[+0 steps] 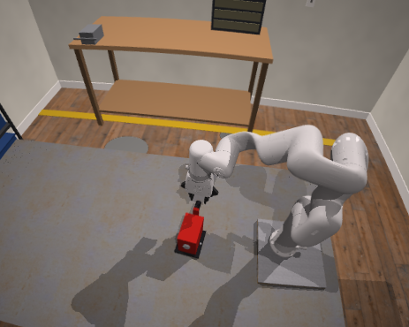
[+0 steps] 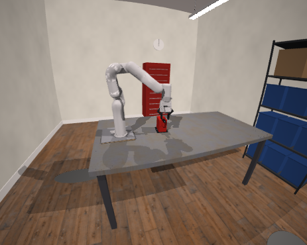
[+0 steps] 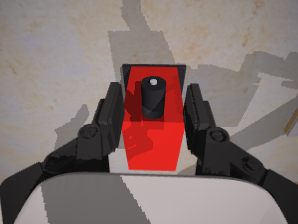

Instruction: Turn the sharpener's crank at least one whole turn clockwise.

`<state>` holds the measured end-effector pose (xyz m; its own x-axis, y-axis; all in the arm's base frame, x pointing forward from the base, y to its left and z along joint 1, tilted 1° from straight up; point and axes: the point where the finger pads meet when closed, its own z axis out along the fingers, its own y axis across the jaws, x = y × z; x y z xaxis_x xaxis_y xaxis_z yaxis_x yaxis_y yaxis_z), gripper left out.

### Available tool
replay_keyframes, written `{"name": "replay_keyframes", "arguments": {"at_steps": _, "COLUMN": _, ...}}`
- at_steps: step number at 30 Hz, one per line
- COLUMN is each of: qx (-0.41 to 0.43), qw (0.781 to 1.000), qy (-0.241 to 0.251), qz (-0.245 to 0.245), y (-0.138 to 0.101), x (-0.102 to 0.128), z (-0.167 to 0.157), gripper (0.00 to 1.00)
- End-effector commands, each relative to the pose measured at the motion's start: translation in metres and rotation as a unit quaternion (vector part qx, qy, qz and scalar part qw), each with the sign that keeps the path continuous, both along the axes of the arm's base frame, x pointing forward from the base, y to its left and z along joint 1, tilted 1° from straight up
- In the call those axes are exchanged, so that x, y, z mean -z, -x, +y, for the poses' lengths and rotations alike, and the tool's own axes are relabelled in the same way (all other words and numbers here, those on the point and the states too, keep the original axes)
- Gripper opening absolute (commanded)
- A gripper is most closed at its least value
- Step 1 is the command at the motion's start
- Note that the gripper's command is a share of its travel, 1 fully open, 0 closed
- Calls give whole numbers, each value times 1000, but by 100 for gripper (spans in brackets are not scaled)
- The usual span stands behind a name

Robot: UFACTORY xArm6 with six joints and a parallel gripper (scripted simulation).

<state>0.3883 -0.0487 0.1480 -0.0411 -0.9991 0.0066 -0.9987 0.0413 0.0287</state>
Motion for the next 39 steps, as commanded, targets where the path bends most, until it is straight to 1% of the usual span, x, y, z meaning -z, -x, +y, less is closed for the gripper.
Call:
{"name": "replay_keyframes", "arguments": {"at_steps": 1, "qx": 0, "qw": 1000, "qy": 0, "qz": -2, "y": -2, "x": -1, "z": 0, "gripper": 54}}
{"name": "replay_keyframes", "arguments": {"at_steps": 27, "qx": 0, "qw": 1000, "qy": 0, "qz": -2, "y": -2, "x": -1, "z": 0, "gripper": 54}}
{"name": "replay_keyframes", "arguments": {"at_steps": 39, "qx": 0, "qw": 1000, "qy": 0, "qz": -2, "y": -2, "x": 6, "z": 0, "gripper": 54}}
